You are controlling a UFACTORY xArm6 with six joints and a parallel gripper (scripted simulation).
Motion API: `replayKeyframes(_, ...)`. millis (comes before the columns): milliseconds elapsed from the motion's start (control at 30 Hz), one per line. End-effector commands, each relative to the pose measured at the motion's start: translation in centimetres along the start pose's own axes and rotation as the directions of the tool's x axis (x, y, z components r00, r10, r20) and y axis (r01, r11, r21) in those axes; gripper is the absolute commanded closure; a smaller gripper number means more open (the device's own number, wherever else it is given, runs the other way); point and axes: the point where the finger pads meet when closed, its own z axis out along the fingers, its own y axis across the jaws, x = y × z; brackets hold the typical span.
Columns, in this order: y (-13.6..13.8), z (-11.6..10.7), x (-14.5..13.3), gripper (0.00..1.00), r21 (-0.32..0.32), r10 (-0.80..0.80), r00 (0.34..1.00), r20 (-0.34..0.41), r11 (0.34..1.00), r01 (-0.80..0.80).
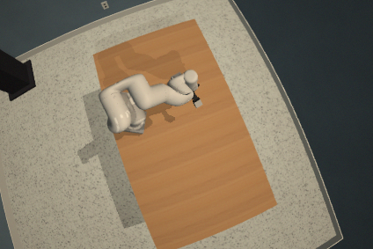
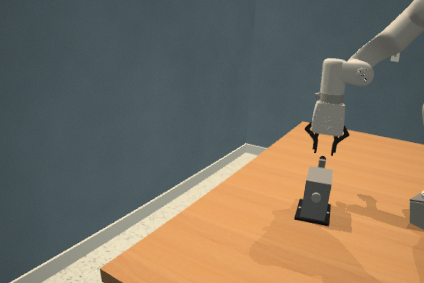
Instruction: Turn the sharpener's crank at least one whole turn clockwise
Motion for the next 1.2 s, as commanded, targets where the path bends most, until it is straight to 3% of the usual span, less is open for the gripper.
replayKeyframes(0, -0.1, -0.1, 0.0, 0.46, 0.004, 0.000, 1.000, 0.000, 1.000, 0.000)
replayKeyframes(1167, -0.1, 2.6, 0.0, 0.46, 0.004, 0.000, 1.000, 0.000, 1.000, 0.000)
